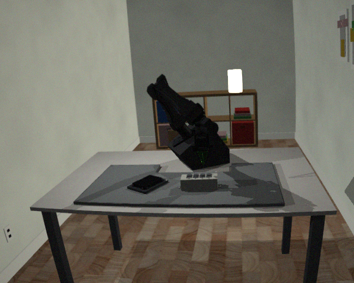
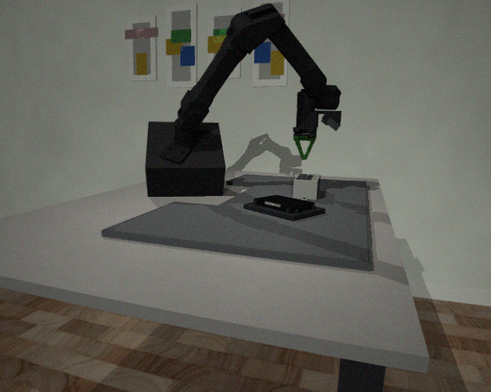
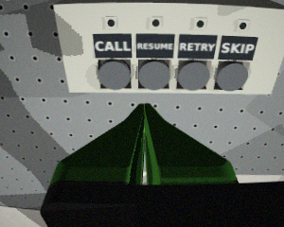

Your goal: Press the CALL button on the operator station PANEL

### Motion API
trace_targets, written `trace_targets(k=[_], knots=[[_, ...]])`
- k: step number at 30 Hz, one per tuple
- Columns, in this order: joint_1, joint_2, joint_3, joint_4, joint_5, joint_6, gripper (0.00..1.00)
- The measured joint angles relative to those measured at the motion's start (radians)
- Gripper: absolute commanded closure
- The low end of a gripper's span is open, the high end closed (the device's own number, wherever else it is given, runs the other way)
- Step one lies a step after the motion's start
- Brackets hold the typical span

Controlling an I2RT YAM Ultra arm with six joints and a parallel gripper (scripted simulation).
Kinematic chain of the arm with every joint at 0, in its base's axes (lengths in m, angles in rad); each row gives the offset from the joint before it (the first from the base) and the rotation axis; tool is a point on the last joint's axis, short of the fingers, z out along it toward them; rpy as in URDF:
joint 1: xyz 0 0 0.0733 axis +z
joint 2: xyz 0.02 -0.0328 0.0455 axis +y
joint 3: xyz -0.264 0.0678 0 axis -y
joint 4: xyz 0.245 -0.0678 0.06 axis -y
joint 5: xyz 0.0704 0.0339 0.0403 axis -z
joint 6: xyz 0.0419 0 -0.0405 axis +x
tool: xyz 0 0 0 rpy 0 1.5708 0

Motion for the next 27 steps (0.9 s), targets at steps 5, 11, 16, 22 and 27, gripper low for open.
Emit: trace_targets(k=[5, 11, 16, 22, 27], knots=[[0.056, 0.019, 0.061, -0.058, -0.005, 0.055, 1.0], [0.08, 0.04, 0.108, -0.116, -0.006, 0.101, 1.0], [0.08, 0.039, 0.11, -0.138, -0.006, 0.115, 1.0], [0.08, 0.039, 0.11, -0.146, -0.006, 0.12, 1.0], [0.08, 0.039, 0.11, -0.146, -0.006, 0.12, 1.0]])
